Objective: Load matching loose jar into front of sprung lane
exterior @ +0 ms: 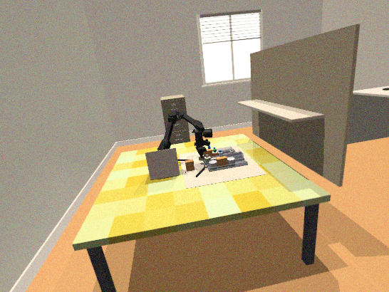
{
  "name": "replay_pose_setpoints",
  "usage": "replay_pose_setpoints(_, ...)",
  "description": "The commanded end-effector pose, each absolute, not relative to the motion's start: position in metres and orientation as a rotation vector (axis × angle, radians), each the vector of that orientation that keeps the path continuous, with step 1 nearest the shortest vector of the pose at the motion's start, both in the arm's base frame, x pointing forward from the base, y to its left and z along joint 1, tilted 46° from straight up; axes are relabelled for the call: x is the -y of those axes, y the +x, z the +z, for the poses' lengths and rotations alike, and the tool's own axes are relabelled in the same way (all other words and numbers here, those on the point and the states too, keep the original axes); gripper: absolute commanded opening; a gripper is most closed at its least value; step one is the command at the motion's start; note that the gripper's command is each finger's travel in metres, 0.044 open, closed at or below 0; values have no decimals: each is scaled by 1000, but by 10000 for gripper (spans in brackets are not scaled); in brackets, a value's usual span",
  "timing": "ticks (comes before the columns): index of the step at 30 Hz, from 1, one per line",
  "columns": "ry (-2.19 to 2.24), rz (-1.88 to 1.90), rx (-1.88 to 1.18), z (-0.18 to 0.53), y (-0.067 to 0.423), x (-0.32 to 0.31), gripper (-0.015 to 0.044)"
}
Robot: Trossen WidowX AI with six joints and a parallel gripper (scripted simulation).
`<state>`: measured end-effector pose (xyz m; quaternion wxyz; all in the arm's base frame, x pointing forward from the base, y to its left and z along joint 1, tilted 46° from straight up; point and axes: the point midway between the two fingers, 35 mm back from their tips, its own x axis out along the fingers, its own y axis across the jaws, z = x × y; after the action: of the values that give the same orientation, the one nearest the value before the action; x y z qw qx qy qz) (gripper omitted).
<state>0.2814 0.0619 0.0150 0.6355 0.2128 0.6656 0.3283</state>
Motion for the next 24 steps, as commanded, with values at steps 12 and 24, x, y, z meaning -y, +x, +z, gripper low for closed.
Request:
replay_pose_setpoints(12, 494, 750, -1519, 15, 289, -63, 0)
replay_pose_setpoints(24, 494, 750, -1519, 15, 295, -64, 0)
